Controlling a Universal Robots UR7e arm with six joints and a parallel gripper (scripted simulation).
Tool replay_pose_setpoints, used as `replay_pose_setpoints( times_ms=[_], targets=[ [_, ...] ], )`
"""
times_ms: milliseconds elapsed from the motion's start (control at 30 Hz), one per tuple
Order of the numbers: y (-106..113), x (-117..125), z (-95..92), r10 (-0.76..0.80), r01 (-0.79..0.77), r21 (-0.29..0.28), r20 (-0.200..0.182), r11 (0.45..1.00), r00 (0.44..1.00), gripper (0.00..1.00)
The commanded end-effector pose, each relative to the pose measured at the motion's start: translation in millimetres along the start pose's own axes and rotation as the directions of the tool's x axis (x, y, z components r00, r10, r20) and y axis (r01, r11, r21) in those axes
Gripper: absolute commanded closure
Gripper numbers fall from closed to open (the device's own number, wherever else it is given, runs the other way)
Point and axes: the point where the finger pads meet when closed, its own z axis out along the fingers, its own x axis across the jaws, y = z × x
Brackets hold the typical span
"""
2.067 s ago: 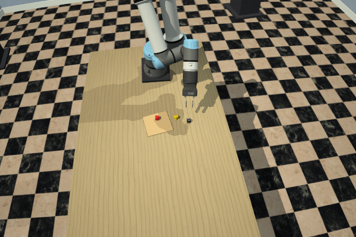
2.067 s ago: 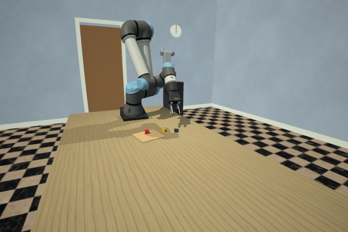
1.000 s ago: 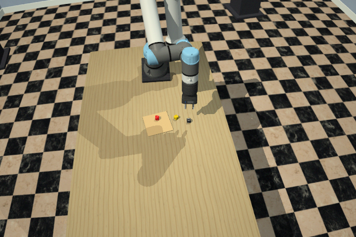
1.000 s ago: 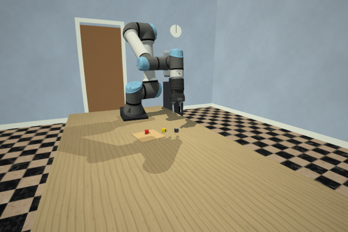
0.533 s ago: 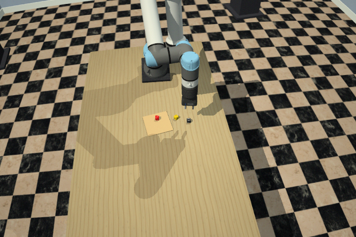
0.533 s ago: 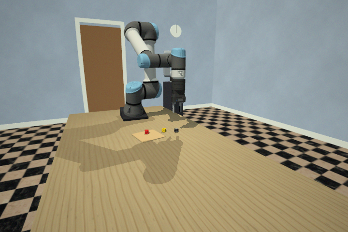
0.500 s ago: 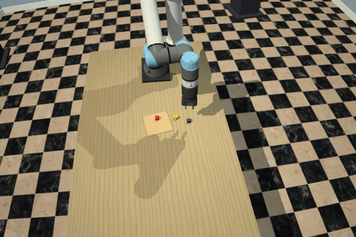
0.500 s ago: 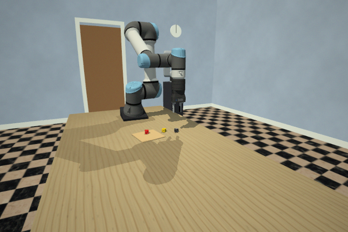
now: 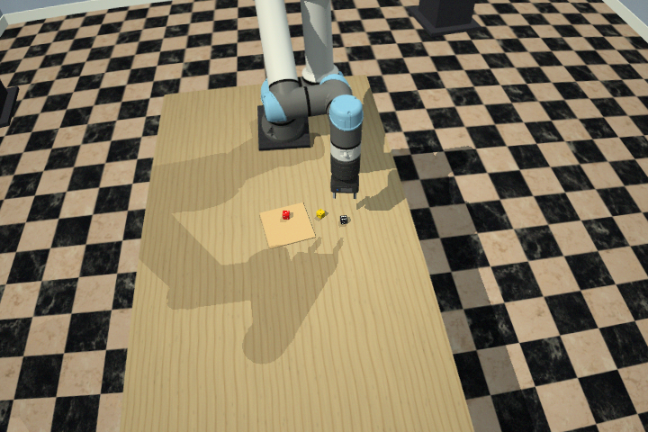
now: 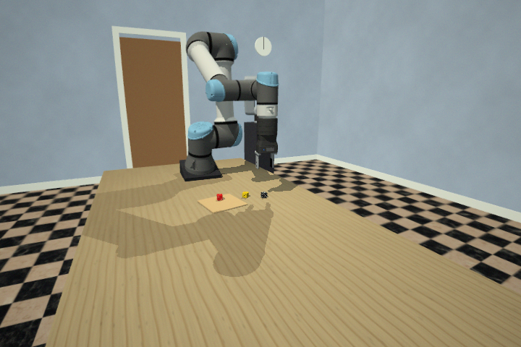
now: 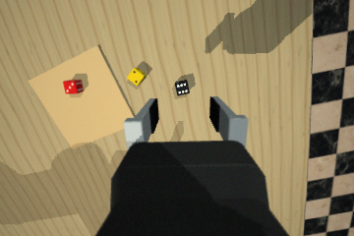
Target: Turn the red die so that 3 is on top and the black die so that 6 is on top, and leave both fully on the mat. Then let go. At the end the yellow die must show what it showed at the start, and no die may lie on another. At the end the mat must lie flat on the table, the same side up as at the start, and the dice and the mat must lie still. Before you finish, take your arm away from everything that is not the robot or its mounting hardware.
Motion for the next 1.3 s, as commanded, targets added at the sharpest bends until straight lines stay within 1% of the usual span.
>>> replay_pose_setpoints(
  times_ms=[0,500,633,833,1000,1067,1267],
  targets=[
    [2.5,0.0,-1.1,0.001,-0.001,-0.002,-0.001,1.000,1.000,0.00],
    [2.0,0.8,-0.6,0.034,-0.034,-0.002,-0.001,0.999,0.999,0.00],
    [1.4,1.7,-0.1,0.068,-0.068,-0.002,-0.001,0.998,0.998,0.00],
    [0.3,3.6,1.1,0.148,-0.148,-0.002,-0.001,0.989,0.989,0.00],
    [-0.9,5.9,2.6,0.242,-0.242,-0.002,-0.001,0.970,0.970,0.00],
    [-0.9,5.9,2.6,0.242,-0.242,-0.002,-0.001,0.970,0.970,0.00],
    [-2.4,9.3,4.8,0.384,-0.384,-0.002,-0.001,0.923,0.923,0.00]
  ],
)
